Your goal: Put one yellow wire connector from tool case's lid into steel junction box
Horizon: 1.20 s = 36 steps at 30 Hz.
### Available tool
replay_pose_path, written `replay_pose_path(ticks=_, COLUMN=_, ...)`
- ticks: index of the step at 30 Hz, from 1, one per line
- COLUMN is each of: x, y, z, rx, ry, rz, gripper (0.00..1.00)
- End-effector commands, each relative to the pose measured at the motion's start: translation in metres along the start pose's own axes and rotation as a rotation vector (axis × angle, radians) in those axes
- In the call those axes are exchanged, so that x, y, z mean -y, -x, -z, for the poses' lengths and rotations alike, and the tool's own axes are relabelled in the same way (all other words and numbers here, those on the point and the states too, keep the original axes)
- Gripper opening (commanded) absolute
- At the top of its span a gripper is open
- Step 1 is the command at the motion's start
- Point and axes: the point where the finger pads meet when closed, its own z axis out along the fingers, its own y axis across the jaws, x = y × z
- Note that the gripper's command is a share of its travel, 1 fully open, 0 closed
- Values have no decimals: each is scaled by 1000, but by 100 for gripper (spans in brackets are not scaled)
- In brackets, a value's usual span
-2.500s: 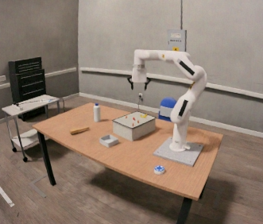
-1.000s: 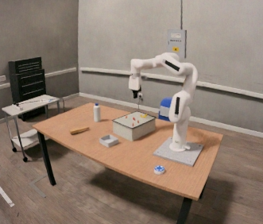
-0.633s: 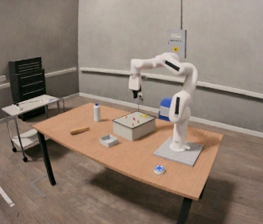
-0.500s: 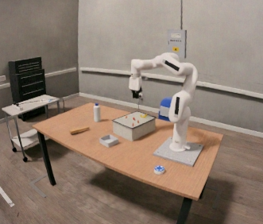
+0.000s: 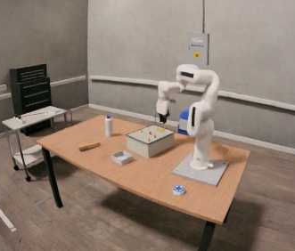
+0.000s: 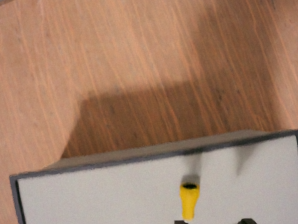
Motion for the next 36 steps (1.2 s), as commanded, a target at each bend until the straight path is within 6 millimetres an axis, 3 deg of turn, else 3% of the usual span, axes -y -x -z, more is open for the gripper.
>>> replay_pose_path(ticks=1, x=4, y=-6, z=-4, rx=0, ry=-12, rz=-7, gripper=30)
replay_pose_path(ticks=4, x=4, y=-6, z=-7, rx=0, ry=-12, rz=-7, gripper=30)
replay_pose_path(ticks=8, x=4, y=-6, z=-36, rx=0, ry=-12, rz=-7, gripper=30)
replay_pose_path(ticks=12, x=4, y=-6, z=-44, rx=0, ry=-12, rz=-7, gripper=30)
replay_pose_path(ticks=36, x=6, y=-7, z=-44, rx=0, ry=-12, rz=-7, gripper=30)
